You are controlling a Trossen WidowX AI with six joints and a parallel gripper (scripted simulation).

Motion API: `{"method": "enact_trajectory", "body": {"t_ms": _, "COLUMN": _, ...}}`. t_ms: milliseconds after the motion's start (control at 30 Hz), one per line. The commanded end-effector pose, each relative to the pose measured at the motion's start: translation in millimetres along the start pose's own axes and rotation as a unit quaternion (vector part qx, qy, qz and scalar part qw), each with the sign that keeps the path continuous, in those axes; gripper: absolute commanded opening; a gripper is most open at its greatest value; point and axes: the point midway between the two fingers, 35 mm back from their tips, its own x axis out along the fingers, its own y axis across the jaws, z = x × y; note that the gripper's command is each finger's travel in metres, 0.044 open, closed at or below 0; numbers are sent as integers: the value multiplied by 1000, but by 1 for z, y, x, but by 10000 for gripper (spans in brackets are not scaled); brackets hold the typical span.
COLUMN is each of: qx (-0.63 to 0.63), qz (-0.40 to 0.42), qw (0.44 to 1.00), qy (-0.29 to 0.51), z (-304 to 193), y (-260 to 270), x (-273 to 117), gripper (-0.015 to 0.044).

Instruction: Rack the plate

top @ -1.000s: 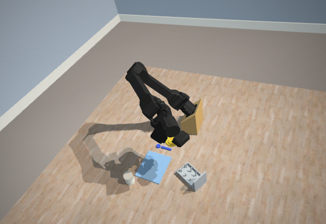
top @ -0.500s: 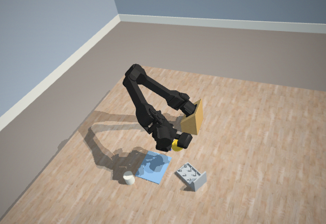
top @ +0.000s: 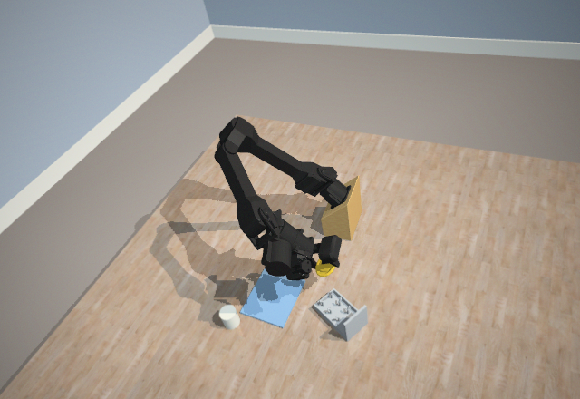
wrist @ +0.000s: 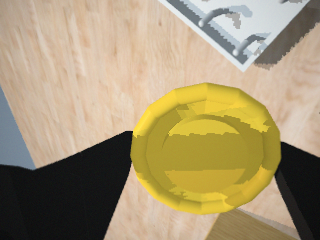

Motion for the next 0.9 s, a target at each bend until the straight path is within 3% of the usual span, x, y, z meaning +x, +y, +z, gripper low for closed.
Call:
{"method": "enact_trajectory", "body": {"t_ms": 0, "qx": -38, "qz": 36, "qw": 999, "qy": 0, "z": 0, "y": -1, "x": 9, "gripper": 0}}
{"method": "enact_trajectory", "body": {"t_ms": 867, "qx": -265, "qz": 202, "qw": 934, "qy": -132, "z": 13, "y": -11, "x": 41, "gripper": 0}}
